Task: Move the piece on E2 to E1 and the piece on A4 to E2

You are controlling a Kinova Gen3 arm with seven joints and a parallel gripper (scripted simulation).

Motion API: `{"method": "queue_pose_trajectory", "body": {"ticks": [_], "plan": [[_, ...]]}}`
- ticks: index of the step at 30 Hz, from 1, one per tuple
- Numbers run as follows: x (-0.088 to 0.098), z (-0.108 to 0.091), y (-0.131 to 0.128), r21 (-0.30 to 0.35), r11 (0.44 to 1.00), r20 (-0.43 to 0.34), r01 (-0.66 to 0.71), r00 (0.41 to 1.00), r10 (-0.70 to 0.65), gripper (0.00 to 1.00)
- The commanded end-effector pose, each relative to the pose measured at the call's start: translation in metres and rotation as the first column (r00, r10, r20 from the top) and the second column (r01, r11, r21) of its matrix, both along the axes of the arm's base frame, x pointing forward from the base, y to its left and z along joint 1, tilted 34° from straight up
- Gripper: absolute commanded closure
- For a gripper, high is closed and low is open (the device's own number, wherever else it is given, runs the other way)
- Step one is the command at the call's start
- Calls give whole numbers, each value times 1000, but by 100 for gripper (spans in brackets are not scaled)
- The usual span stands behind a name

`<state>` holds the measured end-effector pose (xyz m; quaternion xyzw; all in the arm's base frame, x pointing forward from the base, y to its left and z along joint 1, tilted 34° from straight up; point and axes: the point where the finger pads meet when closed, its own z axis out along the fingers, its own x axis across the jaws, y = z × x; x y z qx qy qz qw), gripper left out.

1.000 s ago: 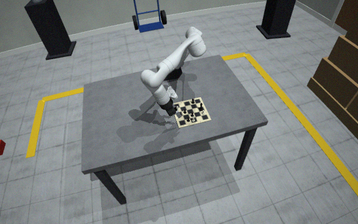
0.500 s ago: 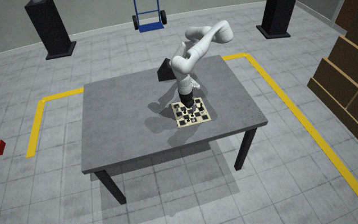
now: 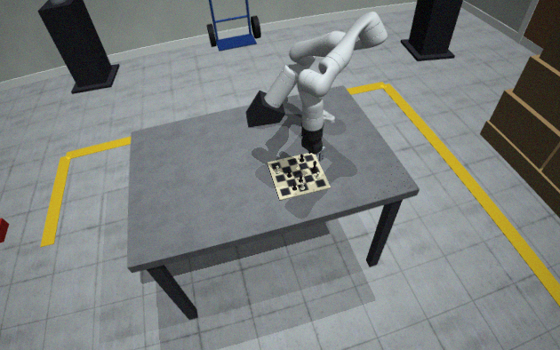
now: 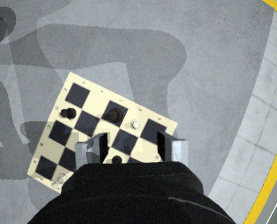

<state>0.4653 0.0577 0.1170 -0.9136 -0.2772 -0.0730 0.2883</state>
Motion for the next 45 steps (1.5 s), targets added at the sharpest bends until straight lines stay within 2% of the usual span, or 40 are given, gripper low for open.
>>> {"method": "queue_pose_trajectory", "body": {"ticks": [1, 32, 39, 45], "plan": [[-2, 10, 7, -1, 1000, 19, -10, 1000, 10, 0], [-4, 10, 8, -2, 1000, 31, -27, 999, 27, 0], [-5, 8, 10, -4, 995, 76, -95, 993, 95, 0], [-7, 4, 12, -13, 979, 151, -206, 967, 205, 0]]}}
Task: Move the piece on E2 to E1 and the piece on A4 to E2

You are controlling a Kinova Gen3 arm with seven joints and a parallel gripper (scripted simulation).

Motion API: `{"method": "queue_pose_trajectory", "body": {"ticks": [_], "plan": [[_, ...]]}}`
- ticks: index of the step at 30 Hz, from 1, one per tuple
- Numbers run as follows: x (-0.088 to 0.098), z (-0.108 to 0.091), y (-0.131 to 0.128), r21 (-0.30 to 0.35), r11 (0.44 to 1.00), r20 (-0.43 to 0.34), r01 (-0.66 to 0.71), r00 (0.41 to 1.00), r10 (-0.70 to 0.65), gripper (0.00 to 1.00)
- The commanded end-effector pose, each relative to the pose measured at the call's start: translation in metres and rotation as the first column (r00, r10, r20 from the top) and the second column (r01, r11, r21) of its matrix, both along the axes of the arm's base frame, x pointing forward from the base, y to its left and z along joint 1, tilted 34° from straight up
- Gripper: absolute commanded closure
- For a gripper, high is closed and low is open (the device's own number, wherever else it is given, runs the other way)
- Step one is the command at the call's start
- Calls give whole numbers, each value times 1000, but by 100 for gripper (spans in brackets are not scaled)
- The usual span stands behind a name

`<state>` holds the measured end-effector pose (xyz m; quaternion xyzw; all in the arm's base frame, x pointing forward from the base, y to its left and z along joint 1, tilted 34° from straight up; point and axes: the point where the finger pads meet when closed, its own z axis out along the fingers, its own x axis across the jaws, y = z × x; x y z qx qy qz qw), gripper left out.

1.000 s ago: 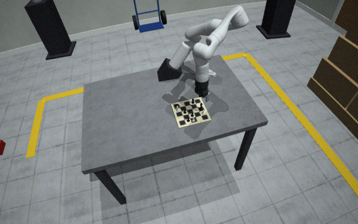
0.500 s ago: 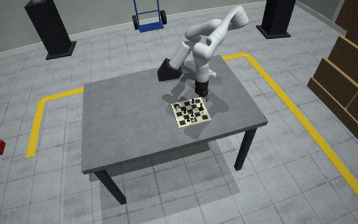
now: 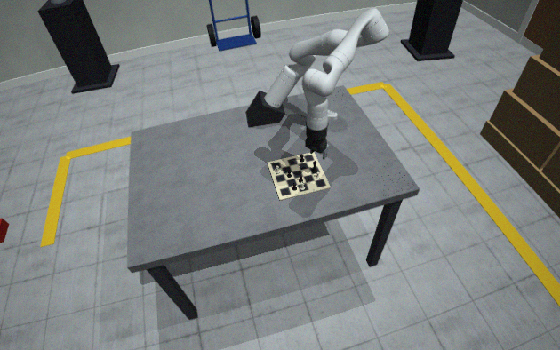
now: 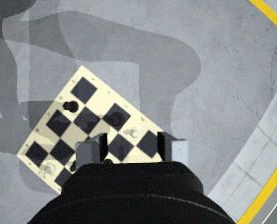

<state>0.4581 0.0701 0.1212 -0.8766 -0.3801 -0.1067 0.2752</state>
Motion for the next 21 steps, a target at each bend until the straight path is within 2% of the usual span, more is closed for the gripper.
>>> {"method": "queue_pose_trajectory", "body": {"ticks": [1, 4, 10, 14, 19, 21], "plan": [[0, -1, 0, 2, 999, 34, -44, 998, 44, 0], [-1, -1, 1, 1, 998, 50, -69, 996, 68, 0], [-3, -7, 4, -12, 971, 163, -237, 958, 236, 0], [-3, -11, 7, -35, 933, 246, -358, 902, 355, 0], [-3, -16, 10, -81, 861, 345, -502, 796, 497, 0], [-3, -16, 10, -81, 861, 345, -502, 796, 497, 0]]}}
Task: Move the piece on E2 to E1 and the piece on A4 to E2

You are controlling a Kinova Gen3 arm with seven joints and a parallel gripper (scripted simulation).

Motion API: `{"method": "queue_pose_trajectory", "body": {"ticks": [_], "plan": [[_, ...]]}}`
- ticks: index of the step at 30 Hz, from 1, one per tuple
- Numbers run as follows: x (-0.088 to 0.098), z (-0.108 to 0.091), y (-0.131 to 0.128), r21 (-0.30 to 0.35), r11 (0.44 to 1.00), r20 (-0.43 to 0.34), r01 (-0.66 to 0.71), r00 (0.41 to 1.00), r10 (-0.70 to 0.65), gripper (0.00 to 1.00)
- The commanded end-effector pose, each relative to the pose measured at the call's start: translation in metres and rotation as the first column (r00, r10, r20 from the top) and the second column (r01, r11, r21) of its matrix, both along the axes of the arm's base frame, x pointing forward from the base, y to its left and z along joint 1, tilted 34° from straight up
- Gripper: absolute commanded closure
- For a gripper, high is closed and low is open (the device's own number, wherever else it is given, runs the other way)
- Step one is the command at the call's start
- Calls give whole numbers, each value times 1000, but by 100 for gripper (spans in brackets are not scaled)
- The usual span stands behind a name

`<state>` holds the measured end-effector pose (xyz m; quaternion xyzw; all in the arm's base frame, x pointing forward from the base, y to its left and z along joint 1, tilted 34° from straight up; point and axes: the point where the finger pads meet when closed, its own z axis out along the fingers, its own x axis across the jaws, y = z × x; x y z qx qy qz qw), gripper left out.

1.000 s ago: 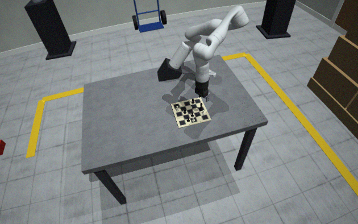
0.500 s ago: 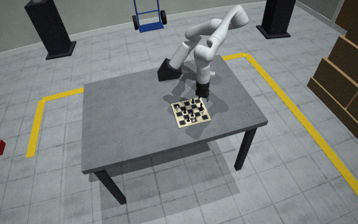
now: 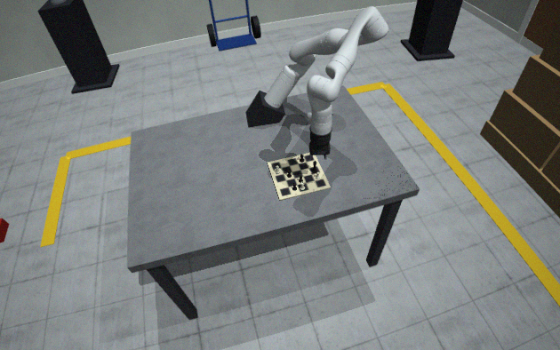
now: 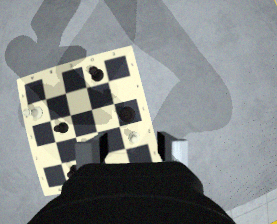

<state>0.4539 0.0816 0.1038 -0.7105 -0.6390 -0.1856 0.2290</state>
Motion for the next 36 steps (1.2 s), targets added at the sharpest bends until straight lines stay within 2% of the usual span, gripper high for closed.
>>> {"method": "queue_pose_trajectory", "body": {"ticks": [1, 7, 15, 17, 27, 36], "plan": [[1, 0, -1, 3, 999, 31, -34, 999, 34, 0], [2, -5, 3, -9, 975, 161, -222, 962, 220, 0], [6, -10, 8, -49, 911, 292, -410, 866, 405, 0], [6, -10, 8, -49, 911, 292, -410, 866, 405, 0], [9, -13, 11, -90, 849, 370, -520, 774, 514, 0], [9, -14, 12, -97, 838, 382, -536, 758, 529, 0]]}}
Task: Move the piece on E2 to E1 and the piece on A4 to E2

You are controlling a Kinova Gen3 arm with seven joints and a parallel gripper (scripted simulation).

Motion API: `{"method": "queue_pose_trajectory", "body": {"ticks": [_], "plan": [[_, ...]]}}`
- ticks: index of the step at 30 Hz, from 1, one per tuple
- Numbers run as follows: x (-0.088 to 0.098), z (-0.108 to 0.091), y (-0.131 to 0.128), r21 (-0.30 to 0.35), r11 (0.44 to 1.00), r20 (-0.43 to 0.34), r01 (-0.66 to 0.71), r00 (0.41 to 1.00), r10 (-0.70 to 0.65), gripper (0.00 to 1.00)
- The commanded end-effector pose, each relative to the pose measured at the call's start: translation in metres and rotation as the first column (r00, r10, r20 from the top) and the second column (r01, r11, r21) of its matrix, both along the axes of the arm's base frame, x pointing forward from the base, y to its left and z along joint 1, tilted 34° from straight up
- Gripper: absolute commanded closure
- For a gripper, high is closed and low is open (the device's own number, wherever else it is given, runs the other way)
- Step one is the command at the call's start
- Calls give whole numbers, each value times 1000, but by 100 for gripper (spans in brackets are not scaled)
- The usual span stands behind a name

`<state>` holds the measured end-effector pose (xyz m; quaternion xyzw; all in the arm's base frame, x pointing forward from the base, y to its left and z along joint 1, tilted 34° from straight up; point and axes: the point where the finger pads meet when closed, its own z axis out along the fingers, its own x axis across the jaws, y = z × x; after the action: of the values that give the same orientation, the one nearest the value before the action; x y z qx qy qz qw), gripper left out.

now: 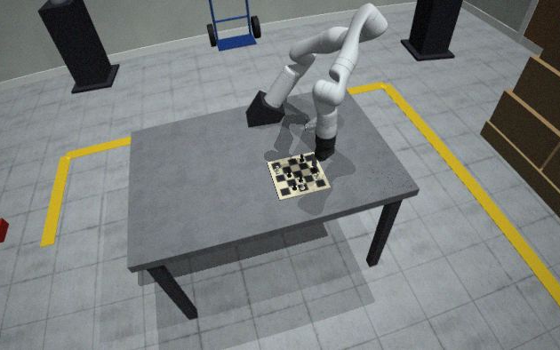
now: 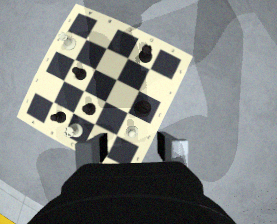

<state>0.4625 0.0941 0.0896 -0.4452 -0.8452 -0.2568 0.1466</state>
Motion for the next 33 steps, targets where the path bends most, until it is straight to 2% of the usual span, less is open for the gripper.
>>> {"method": "queue_pose_trajectory", "body": {"ticks": [1, 2, 3, 33], "plan": [[1, 1, -1, 0, 1000, 3, 1, 1000, -1, 0], [1, 1, -1, 0, 1000, 3, 0, 1000, 0, 0], [1, 1, -1, 0, 1000, 3, 0, 1000, 0, 32], [1, 1, -1, 0, 1000, 3, 0, 1000, 0, 32]]}}
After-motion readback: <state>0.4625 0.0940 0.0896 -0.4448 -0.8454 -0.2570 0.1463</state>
